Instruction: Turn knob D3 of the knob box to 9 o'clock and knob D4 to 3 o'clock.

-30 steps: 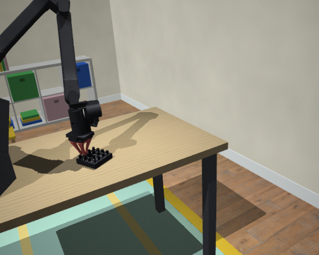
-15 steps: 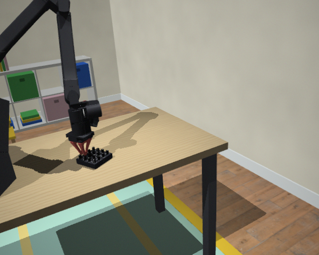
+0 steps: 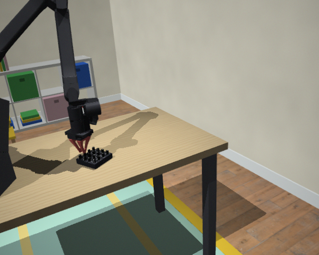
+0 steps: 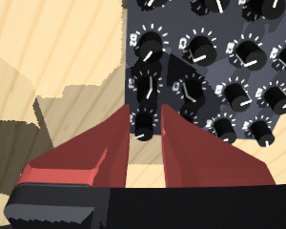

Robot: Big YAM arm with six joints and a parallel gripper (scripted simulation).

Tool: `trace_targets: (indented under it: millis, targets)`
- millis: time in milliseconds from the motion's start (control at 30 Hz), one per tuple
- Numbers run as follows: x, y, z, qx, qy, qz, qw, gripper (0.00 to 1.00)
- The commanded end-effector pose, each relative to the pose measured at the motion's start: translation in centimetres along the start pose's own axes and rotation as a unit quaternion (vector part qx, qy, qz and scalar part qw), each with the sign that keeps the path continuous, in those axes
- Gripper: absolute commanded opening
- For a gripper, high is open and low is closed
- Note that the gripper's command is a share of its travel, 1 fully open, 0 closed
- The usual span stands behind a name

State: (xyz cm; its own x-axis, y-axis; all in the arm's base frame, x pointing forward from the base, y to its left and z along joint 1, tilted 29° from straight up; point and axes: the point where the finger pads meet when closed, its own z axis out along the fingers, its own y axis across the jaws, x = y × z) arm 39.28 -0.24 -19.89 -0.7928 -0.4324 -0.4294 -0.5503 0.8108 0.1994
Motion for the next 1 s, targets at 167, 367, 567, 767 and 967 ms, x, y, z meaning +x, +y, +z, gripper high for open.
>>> trace_targets:
  millis: [167, 367, 567, 767, 967]
  targets:
    - [-0.6, -0.7, -3.1, 0.010, -0.010, -0.005, 1.000, 0.19]
    - [-0.8, -0.4, -3.5, 0.007, -0.009, -0.010, 1.000, 0.19]
    - [-1.0, -0.4, -3.5, 0.009, -0.011, -0.012, 1.000, 0.19]
    - [-1.0, -0.4, -3.5, 0.009, -0.011, -0.011, 1.000, 0.19]
    - [-0.8, -0.7, -5.2, 0.010, -0.011, 0.090, 0.996, 0.19]
